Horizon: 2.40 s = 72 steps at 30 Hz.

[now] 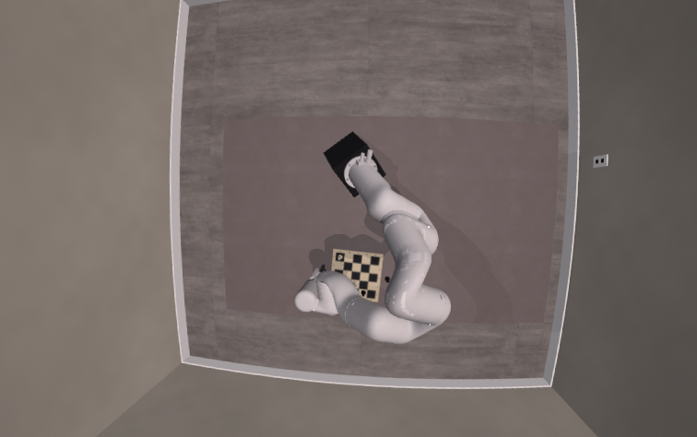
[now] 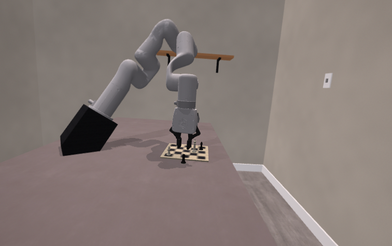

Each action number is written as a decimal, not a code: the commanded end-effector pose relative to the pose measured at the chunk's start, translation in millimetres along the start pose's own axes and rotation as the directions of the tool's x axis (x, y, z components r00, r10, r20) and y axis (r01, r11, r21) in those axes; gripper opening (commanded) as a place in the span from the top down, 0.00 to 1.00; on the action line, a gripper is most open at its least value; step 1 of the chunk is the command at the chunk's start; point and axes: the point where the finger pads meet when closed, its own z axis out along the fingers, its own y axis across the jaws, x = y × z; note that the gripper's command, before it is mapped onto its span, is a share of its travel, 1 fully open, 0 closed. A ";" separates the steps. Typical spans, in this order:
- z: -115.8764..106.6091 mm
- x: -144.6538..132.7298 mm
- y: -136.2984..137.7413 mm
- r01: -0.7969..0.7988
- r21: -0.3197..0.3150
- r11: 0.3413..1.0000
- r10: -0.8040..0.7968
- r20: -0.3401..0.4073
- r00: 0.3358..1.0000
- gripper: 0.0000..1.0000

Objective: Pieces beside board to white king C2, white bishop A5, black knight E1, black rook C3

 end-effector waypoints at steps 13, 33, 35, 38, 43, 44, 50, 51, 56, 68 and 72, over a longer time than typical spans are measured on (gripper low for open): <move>15.5 -0.6 1.9 0.001 -0.003 1.000 -0.001 0.001 1.000 0.63; 19.2 -0.7 2.1 0.001 -0.003 1.000 -0.001 0.001 1.000 0.63; 19.2 -0.7 2.1 0.001 -0.003 1.000 -0.001 0.001 1.000 0.63; 19.2 -0.7 2.1 0.001 -0.003 1.000 -0.001 0.001 1.000 0.63; 19.2 -0.7 2.1 0.001 -0.003 1.000 -0.001 0.001 1.000 0.63; 19.2 -0.7 2.1 0.001 -0.003 1.000 -0.001 0.001 1.000 0.63; 19.2 -0.7 2.1 0.001 -0.003 1.000 -0.001 0.001 1.000 0.63; 19.2 -0.7 2.1 0.001 -0.003 1.000 -0.001 0.001 1.000 0.63; 19.2 -0.7 2.1 0.001 -0.003 1.000 -0.001 0.001 1.000 0.63; 19.2 -0.8 2.5 0.001 -0.003 1.000 -0.001 0.001 1.000 0.63; 19.2 -0.9 3.0 0.001 -0.003 1.000 -0.001 0.001 1.000 0.63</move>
